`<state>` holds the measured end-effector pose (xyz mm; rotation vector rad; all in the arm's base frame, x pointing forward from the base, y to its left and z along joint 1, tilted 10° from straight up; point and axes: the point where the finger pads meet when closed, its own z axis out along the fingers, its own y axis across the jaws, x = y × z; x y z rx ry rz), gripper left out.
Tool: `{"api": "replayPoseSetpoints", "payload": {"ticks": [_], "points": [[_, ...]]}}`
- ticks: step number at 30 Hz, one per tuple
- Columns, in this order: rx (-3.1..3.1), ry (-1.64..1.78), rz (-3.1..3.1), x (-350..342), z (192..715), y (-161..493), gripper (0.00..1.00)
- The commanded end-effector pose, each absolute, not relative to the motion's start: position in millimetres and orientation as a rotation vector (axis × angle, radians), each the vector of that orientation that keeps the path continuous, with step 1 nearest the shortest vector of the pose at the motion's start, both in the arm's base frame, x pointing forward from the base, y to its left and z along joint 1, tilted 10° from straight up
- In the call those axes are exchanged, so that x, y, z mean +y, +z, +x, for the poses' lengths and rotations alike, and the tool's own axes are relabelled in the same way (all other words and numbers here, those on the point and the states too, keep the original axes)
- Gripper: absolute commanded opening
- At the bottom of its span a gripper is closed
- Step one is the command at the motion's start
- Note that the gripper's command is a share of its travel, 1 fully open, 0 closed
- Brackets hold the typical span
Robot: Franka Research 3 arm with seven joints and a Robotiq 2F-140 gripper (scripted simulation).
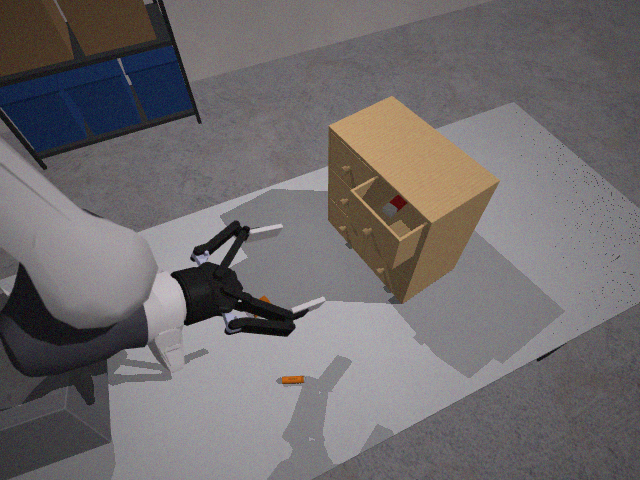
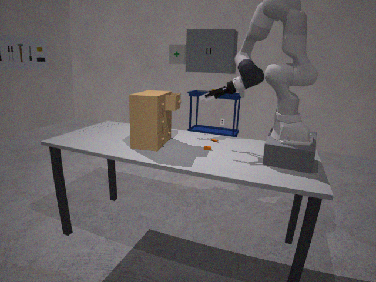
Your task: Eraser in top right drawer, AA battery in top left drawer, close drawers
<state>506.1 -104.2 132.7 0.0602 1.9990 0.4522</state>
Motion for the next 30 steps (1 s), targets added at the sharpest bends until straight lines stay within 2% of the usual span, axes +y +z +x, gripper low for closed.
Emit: {"api": "replayPoseSetpoints", "payload": {"ticks": [1,17,18,30], "points": [[1.919,0.328,-0.115,-103.2,513.9,137.5,1.00],[1.879,0.327,-0.107,-102.0,517.2,134.4,1.00],[1.879,0.327,-0.107,-102.0,517.2,134.4,0.00],[1.879,0.327,-0.107,-102.0,517.2,134.4,0.00]]}}
